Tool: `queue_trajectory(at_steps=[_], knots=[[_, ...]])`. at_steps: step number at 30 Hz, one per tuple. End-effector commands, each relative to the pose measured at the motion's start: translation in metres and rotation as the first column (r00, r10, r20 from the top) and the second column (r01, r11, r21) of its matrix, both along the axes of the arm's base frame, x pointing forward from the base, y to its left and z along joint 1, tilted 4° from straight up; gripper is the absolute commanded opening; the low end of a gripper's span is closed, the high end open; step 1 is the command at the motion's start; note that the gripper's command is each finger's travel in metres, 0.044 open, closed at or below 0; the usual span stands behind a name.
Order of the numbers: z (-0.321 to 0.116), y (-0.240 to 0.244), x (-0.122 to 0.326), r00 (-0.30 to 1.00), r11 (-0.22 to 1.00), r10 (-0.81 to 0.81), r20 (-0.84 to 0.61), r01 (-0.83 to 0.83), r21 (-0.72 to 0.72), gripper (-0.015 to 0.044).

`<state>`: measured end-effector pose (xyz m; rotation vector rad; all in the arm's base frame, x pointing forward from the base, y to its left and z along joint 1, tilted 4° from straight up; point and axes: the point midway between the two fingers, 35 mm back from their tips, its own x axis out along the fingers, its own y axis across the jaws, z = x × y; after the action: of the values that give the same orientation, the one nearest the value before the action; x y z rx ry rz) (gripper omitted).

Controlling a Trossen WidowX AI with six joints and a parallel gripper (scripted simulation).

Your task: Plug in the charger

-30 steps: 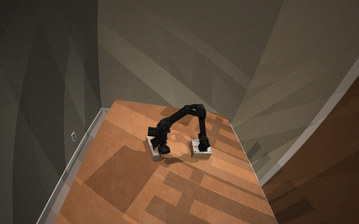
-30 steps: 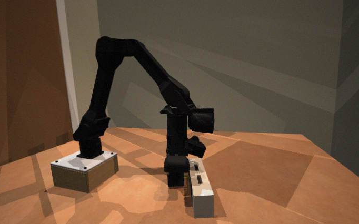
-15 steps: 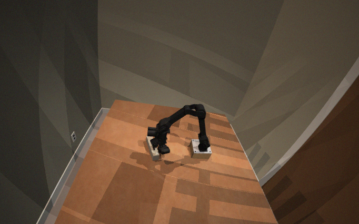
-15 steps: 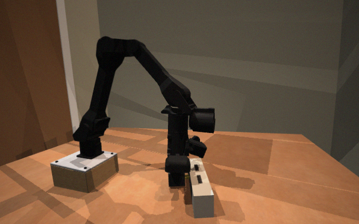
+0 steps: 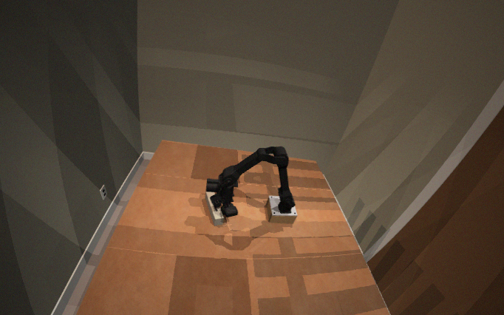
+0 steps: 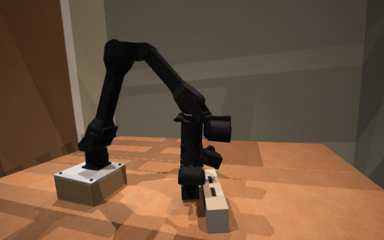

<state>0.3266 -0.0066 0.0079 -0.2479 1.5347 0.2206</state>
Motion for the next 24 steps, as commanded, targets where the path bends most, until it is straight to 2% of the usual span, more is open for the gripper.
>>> queue_trajectory(at_steps=[1, 24], knots=[[0.0013, 0.0012, 0.0023, 1.0, 1.0, -0.004, 0.003, 0.004, 0.006, 0.0], [0.0014, 0.0024, 0.0063, 1.0, 1.0, -0.004, 0.003, 0.004, 0.006, 0.0]])
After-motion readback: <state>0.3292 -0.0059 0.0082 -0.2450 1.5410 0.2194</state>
